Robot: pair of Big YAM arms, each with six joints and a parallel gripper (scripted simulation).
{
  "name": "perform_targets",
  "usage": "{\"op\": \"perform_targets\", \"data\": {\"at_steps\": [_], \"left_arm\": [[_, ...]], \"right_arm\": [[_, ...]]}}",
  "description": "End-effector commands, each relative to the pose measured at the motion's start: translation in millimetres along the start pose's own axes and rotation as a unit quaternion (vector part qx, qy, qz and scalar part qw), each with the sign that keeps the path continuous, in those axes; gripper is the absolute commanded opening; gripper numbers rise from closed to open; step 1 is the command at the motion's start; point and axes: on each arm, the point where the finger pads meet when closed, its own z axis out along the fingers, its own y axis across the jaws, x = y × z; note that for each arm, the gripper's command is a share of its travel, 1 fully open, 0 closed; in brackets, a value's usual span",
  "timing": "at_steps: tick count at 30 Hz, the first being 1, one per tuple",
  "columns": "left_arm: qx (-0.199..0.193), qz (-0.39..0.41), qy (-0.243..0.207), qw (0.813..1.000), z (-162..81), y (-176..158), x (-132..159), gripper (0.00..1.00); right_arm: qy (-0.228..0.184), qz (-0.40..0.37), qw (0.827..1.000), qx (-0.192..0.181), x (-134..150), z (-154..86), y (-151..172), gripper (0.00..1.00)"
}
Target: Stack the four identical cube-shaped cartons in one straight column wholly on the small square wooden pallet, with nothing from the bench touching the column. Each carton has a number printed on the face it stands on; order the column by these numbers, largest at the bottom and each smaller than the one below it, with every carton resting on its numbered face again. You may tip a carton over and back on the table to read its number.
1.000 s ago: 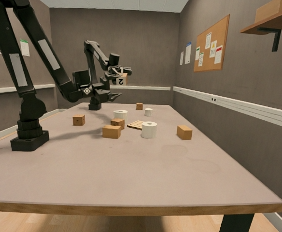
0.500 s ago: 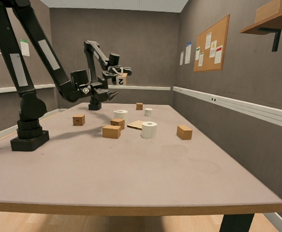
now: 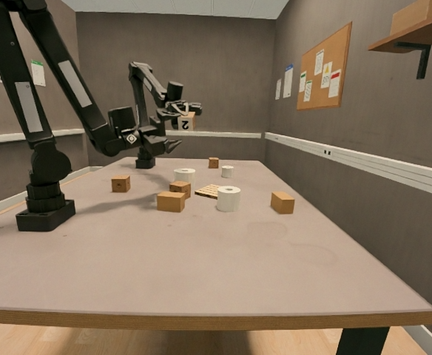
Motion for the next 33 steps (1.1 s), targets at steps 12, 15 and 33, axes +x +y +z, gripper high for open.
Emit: {"op": "perform_targets", "data": {"at_steps": [12, 15, 33], "left_arm": [[0.022, 0.002, -0.006, 1.000, 0, -25, -7, 0.50], [0.022, 0.002, -0.006, 1.000, 0, -25, -7, 0.50], [0.022, 0.002, -0.006, 1.000, 0, -25, -7, 0.50]], "right_arm": [[0.003, 0.009, 1.000, -0.017, 2, 2, 10, 1.00], [0.003, 0.009, 1.000, -0.017, 2, 2, 10, 1.00], [-0.099, -0.242, 0.965, 0.006, -72, 68, 63, 1.00]]}}
